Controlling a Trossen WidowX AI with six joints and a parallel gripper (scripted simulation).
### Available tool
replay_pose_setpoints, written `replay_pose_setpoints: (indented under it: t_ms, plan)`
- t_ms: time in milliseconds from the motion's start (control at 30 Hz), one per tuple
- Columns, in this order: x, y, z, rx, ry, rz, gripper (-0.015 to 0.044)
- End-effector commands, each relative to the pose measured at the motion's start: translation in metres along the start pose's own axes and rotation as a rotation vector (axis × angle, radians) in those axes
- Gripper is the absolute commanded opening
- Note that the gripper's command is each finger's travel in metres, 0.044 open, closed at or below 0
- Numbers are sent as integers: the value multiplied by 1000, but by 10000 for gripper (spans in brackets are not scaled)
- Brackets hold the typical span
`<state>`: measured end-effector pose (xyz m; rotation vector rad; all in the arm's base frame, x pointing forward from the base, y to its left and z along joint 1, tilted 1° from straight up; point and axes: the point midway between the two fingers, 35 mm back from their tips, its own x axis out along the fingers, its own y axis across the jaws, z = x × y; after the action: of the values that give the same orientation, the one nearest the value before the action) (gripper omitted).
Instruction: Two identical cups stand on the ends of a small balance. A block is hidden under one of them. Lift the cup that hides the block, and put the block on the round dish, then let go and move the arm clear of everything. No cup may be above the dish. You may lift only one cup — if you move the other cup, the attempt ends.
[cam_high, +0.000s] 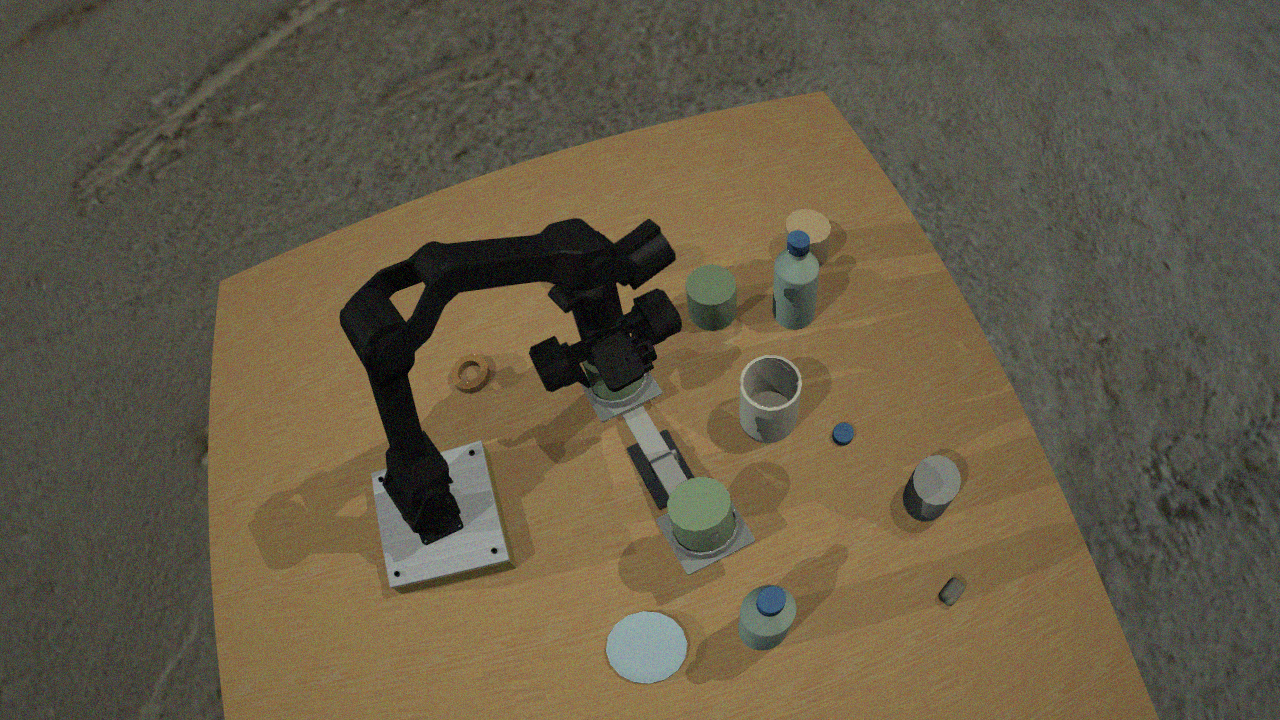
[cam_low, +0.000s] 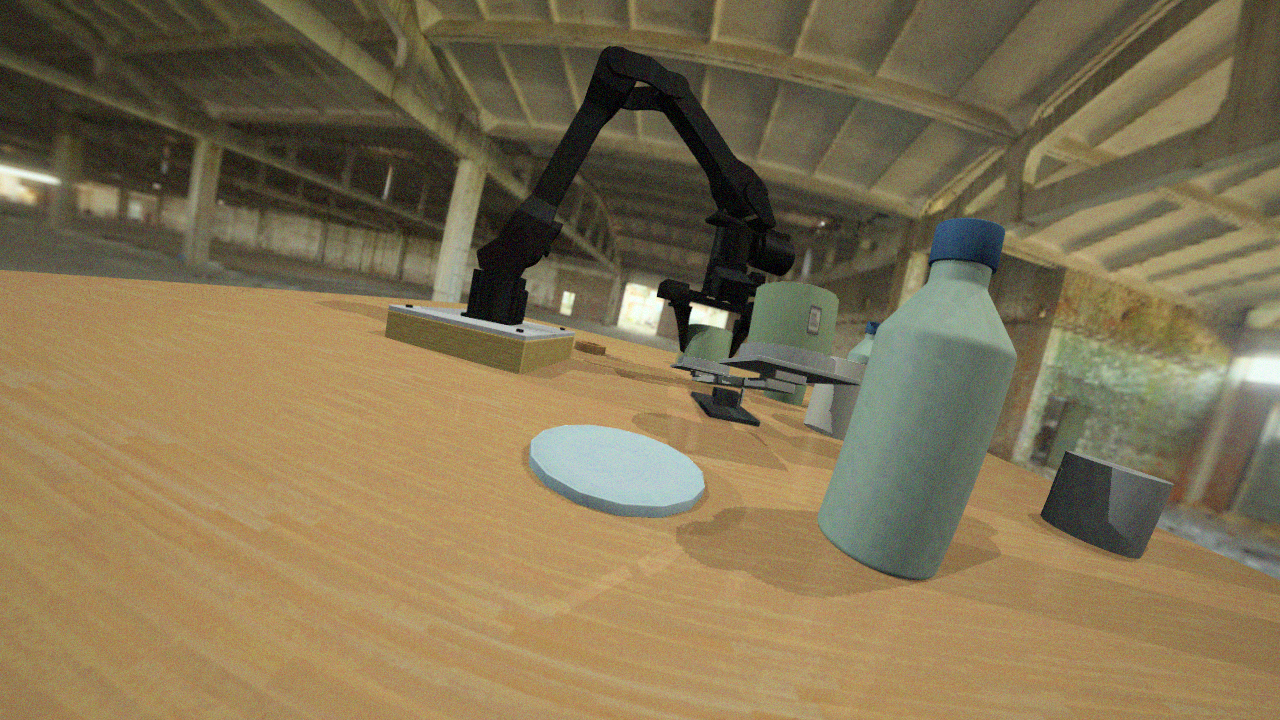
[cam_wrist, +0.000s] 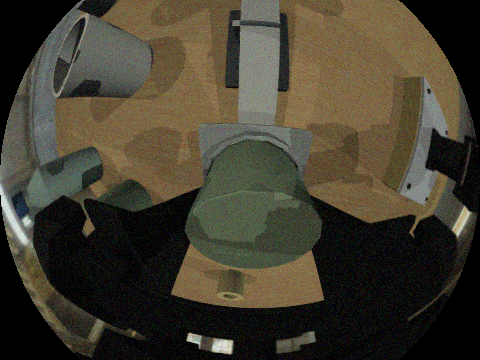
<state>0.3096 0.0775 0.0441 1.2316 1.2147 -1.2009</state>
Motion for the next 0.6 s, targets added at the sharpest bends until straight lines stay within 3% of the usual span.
replay_pose_setpoints:
  t_ms: [0,100,467,567]
  plan:
    - [2,0,0,3,-4,-2,315]
    - [2,0,0,3,-4,-2,295]
    - [-7,2,0,3,-4,-2,6]
    - [-11,3,0,3,-4,-2,0]
